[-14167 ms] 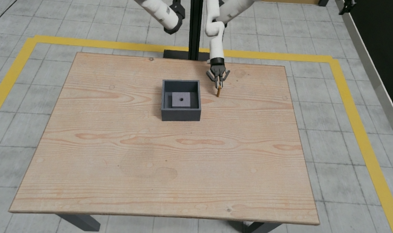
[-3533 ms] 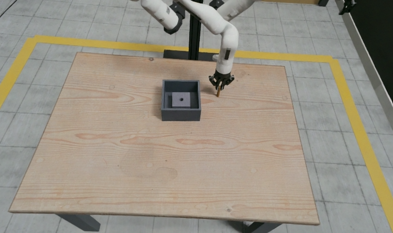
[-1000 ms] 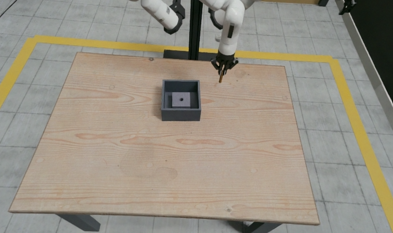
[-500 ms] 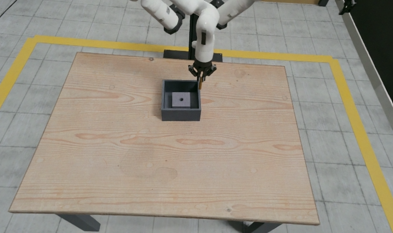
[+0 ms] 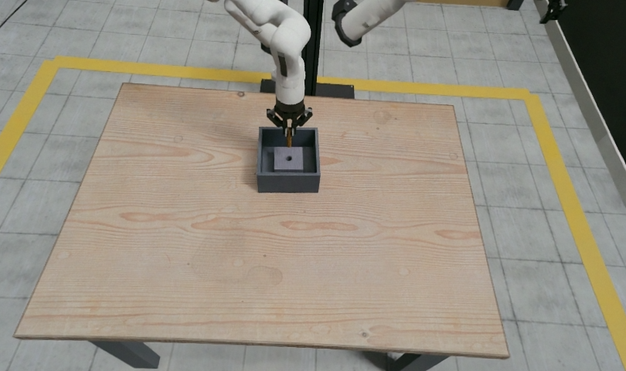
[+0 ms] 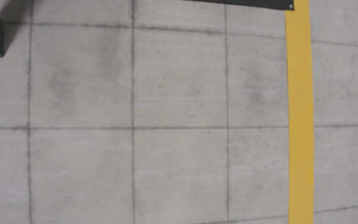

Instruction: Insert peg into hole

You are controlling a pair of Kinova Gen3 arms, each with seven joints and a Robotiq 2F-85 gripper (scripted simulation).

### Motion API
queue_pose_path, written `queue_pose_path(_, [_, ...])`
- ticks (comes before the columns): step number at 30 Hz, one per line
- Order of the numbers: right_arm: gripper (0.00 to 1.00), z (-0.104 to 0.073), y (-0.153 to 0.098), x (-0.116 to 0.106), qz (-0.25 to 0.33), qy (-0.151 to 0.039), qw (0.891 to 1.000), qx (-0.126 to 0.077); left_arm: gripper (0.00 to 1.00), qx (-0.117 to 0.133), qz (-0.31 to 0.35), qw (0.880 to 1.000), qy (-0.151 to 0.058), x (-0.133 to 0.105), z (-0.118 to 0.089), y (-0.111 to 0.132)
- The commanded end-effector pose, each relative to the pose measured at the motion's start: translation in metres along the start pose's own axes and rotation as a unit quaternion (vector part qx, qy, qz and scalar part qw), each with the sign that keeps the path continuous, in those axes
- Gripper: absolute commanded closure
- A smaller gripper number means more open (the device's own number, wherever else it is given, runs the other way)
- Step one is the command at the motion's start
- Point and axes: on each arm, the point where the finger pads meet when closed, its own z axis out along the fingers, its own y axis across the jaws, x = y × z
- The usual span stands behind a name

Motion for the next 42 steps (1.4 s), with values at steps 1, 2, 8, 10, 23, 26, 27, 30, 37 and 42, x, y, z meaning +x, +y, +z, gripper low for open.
queue_pose_path(1, [0.903, -0.0008, -0.0011, -0.0006, 0.000, -0.001, 1.000, -0.001, 0.002, 0.000, 0.000, 1.000, -0.001, -0.0003, -0.0007, 0.0003])
queue_pose_path(2, [0.903, -0.0008, -0.0011, -0.0006, 0.000, -0.001, 1.000, -0.001, 0.002, 0.000, 0.000, 1.000, -0.001, -0.0003, -0.0007, 0.0003])
queue_pose_path(8, [0.903, -0.0008, -0.0011, -0.0006, 0.000, -0.001, 1.000, -0.001, 0.002, 0.000, 0.000, 1.000, -0.001, -0.0003, -0.0007, 0.0003])
queue_pose_path(10, [0.903, -0.0008, -0.0011, -0.0006, 0.000, -0.001, 1.000, -0.001, 0.002, 0.000, 0.000, 1.000, -0.001, -0.0003, -0.0007, 0.0003])
queue_pose_path(23, [0.903, -0.0009, -0.0008, -0.0011, 0.000, -0.001, 1.000, -0.001, 0.002, 0.000, 0.000, 1.000, -0.001, -0.0003, -0.0007, 0.0003])
queue_pose_path(26, [0.903, -0.0010, -0.0007, -0.0012, 0.000, -0.001, 1.000, -0.001, 0.002, 0.000, 0.000, 1.000, -0.001, -0.0003, -0.0007, 0.0003])
queue_pose_path(27, [0.903, -0.0010, -0.0007, -0.0013, 0.000, -0.001, 1.000, -0.001, 0.002, 0.000, 0.000, 1.000, -0.001, -0.0003, -0.0007, 0.0003])
queue_pose_path(30, [0.903, -0.0009, -0.0007, -0.0013, 0.000, -0.001, 1.000, -0.001, 0.002, 0.000, 0.000, 1.000, -0.001, -0.0003, -0.0007, 0.0003])
queue_pose_path(37, [0.903, 0.0013, -0.0007, -0.0013, 0.000, -0.001, 1.000, -0.001, 0.002, 0.000, 0.000, 1.000, -0.001, -0.0003, -0.0007, 0.0003])
queue_pose_path(42, [0.903, 0.0082, -0.0007, -0.0013, 0.000, -0.001, 1.000, -0.001, 0.002, 0.000, 0.000, 1.000, -0.001, -0.0003, -0.0007, 0.0003])
